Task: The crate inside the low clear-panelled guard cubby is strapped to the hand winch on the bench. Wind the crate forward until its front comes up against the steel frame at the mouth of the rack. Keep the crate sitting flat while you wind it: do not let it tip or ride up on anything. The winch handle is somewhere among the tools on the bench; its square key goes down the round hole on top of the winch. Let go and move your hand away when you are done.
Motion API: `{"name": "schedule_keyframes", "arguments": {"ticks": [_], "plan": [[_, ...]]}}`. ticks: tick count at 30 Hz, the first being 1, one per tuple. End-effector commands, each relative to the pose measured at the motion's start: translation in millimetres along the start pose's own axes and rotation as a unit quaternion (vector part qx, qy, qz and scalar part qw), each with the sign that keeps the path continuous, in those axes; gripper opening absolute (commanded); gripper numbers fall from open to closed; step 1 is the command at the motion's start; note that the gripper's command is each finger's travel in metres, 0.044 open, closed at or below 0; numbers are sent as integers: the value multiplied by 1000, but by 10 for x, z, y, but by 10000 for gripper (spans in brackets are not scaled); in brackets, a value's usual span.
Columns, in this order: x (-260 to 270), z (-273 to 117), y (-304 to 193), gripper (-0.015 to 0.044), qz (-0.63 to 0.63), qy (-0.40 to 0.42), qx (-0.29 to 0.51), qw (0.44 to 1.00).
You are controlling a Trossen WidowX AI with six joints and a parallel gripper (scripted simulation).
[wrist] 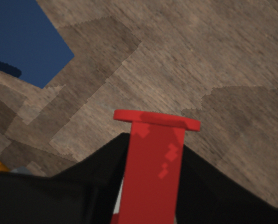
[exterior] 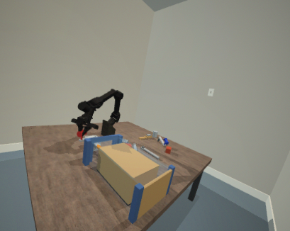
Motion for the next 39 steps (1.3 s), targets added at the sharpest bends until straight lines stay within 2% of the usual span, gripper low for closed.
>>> {"name": "schedule_keyframes", "arguments": {"ticks": [1,39], "plan": [[225,50,36,0,-16,20,1,1000],[643,22,4,0,-16,22,1,1000]]}}
Point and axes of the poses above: the point midway between the two fingers, 35 mm back from their tips, its own z axis out along the fingers, its own x axis across the jaws, y = z × x, the point moved 8 cm from there along -z, back along the fingers, and after that the axes turned 3 degrees about -z, right-handed, at the moved point
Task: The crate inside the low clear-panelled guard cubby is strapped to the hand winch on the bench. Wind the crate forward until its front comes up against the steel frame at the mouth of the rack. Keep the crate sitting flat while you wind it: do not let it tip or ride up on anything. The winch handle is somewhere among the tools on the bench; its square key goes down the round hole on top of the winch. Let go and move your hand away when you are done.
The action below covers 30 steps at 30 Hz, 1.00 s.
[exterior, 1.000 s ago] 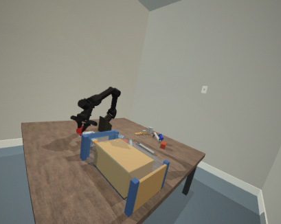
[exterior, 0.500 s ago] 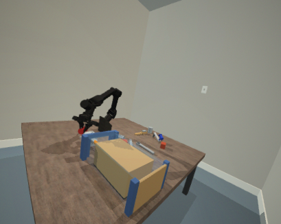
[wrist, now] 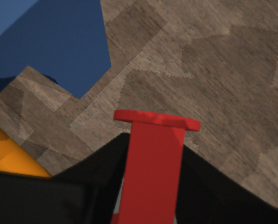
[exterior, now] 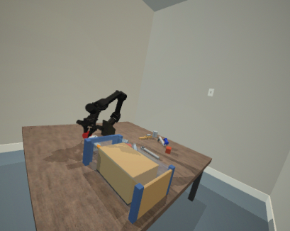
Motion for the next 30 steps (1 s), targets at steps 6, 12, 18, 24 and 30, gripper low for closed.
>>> {"name": "schedule_keyframes", "arguments": {"ticks": [6,12,18,24,30], "plan": [[249,9,-57,0,-9,20,9,1000],[310,-4,-79,0,-9,20,10,1000],[369,-18,-104,0,-9,20,10,1000],[427,-34,-133,0,-9,21,10,1000],[482,-51,-166,0,-9,21,10,1000]]}}
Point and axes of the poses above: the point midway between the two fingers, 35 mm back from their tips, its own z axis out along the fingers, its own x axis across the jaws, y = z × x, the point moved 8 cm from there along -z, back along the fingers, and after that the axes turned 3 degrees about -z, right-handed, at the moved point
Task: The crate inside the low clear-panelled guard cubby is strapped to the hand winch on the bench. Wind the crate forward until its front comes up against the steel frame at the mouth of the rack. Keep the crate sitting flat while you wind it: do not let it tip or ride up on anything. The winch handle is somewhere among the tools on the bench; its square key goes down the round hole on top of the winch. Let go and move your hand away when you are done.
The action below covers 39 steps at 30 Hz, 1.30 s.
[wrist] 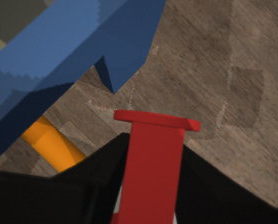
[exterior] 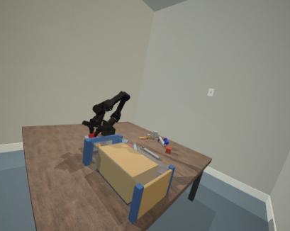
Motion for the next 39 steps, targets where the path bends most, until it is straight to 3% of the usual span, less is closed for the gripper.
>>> {"name": "schedule_keyframes", "arguments": {"ticks": [1,39], "plan": [[120,6,-72,0,-2,13,12,1000],[402,-132,-341,0,-2,14,13,1000]]}}
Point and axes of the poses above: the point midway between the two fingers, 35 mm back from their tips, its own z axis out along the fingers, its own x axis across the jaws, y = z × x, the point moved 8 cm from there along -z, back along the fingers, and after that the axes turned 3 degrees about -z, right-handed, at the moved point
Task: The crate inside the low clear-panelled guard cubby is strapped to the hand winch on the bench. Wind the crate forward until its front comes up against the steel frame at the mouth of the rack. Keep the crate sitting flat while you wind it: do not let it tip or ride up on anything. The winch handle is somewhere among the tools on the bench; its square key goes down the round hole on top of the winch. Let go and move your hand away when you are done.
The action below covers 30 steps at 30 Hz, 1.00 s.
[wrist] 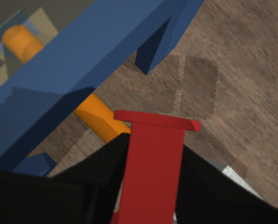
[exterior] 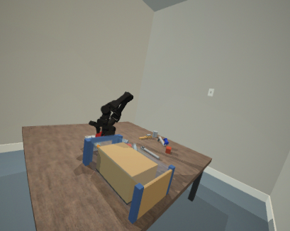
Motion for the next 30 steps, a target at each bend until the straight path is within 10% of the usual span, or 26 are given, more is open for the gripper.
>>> {"name": "schedule_keyframes", "arguments": {"ticks": [1,30], "plan": [[66,0,-93,0,2,8,13,1000],[181,-129,-355,0,2,8,14,1000]]}}
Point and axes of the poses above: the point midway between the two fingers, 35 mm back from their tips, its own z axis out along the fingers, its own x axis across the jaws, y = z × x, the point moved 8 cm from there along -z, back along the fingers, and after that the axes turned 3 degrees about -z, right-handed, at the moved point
